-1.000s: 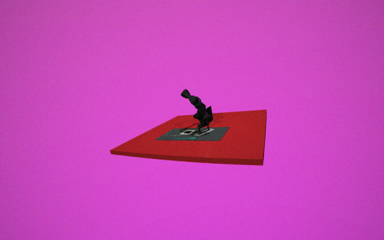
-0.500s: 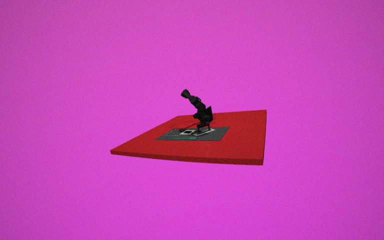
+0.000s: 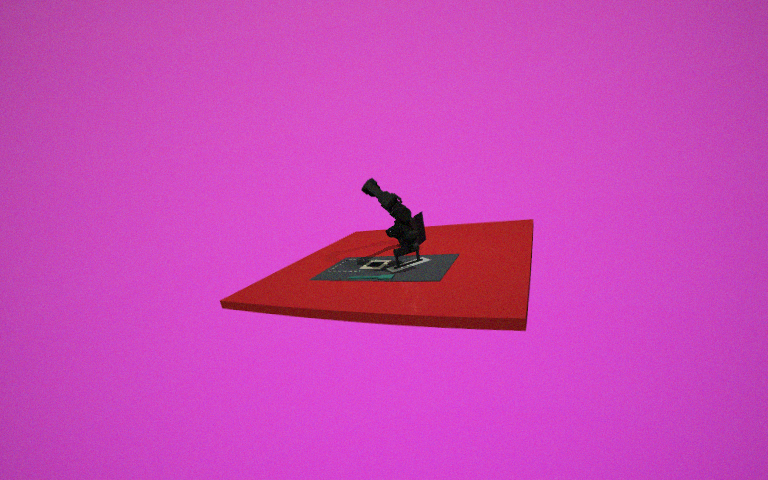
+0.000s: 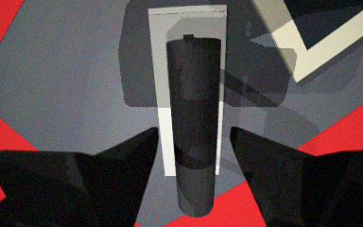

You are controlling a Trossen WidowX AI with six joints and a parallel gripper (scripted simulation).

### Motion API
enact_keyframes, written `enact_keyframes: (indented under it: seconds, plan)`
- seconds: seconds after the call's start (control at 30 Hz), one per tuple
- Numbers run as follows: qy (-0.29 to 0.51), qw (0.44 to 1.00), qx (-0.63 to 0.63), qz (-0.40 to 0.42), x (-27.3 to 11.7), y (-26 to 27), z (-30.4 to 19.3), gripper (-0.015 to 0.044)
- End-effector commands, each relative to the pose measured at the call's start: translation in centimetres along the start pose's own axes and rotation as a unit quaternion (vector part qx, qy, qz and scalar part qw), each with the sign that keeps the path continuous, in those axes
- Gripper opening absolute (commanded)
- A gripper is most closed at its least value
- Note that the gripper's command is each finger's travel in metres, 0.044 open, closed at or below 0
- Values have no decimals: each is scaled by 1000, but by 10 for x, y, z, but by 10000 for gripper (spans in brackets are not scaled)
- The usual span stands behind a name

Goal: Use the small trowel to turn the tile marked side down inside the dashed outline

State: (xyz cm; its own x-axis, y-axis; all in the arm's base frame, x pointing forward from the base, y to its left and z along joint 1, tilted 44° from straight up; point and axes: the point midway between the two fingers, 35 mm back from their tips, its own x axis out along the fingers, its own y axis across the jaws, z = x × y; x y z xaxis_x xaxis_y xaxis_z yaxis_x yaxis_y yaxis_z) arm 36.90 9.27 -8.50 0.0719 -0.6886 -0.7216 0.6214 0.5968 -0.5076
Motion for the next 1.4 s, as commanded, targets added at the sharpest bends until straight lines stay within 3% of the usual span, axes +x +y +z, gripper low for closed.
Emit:
enact_keyframes:
  seconds: [0.0,0.2,0.37,1.37]
  plan:
    - [0,1000,4,0,1,0,0,270]
    - [0,1000,5,0,-2,0,0,270]
    - [0,1000,15,0,-45,-3,-1,270]
    - [0,1000,-14,0,-7,0,1,270]
